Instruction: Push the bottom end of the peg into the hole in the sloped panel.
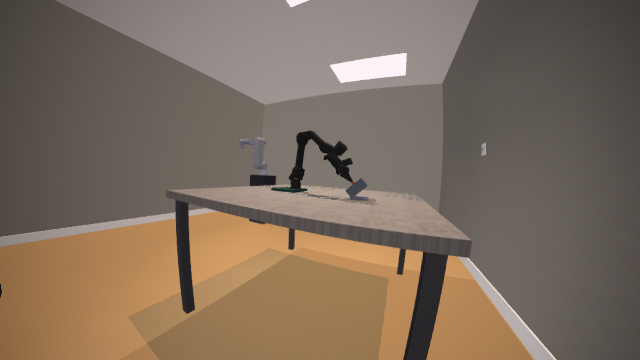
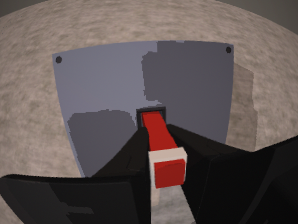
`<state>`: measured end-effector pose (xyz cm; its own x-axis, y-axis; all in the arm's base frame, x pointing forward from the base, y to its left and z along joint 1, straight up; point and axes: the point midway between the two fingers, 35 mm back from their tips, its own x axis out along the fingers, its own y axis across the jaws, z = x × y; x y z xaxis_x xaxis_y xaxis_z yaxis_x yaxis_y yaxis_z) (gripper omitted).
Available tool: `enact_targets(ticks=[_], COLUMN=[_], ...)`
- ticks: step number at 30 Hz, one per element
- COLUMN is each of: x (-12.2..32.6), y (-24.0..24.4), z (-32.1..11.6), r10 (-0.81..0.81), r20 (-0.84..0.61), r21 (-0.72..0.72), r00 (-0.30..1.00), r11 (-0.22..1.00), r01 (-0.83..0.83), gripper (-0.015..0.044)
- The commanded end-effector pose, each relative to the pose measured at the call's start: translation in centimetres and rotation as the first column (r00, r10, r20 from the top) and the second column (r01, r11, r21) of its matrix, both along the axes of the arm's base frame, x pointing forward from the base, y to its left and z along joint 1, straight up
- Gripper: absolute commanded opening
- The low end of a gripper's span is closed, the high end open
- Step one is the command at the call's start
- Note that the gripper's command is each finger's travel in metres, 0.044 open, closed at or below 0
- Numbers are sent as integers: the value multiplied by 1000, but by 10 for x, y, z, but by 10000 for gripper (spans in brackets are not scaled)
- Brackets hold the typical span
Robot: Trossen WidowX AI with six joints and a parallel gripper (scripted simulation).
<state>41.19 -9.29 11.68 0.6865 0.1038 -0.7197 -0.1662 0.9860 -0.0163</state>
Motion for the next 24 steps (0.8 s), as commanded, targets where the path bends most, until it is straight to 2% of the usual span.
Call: enact_targets(ticks=[1, 8, 24], x=[0, 0, -2], y=[0, 0, -1], z=[0, 0, 2], r10=[0, 0, 0], r20=[0, 0, 0], r21=[0, 0, 0], r00=[1000, 1000, 1000], r11=[1000, 1000, 1000], r01=[0, 0, 0], gripper=[0, 0, 420])
